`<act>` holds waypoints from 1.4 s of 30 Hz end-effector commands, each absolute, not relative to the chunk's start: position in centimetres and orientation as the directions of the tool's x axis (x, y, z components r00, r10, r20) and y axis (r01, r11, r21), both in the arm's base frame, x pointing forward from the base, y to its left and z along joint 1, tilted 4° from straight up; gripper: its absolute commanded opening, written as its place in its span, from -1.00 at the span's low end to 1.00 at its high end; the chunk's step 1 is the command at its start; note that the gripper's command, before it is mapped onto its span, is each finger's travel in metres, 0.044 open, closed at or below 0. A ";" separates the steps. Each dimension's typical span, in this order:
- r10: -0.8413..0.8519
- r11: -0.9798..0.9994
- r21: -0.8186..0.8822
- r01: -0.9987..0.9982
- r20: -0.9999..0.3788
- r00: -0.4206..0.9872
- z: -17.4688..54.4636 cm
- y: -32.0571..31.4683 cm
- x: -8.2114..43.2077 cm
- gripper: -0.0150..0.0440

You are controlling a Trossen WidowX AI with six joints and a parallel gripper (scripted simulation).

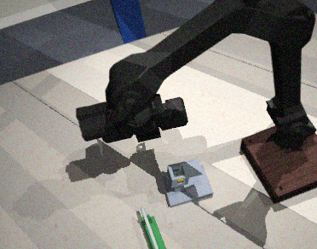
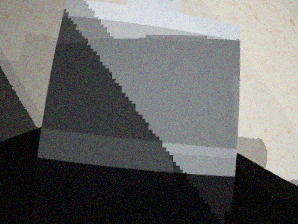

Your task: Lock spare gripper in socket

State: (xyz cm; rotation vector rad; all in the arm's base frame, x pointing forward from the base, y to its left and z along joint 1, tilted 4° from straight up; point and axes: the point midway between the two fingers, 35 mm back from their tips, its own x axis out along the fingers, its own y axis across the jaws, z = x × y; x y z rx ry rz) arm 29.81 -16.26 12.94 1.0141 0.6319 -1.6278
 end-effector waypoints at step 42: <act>0.158 -0.160 -0.051 0.986 -0.987 -0.025 12.5 -10.3 25.9 -0.49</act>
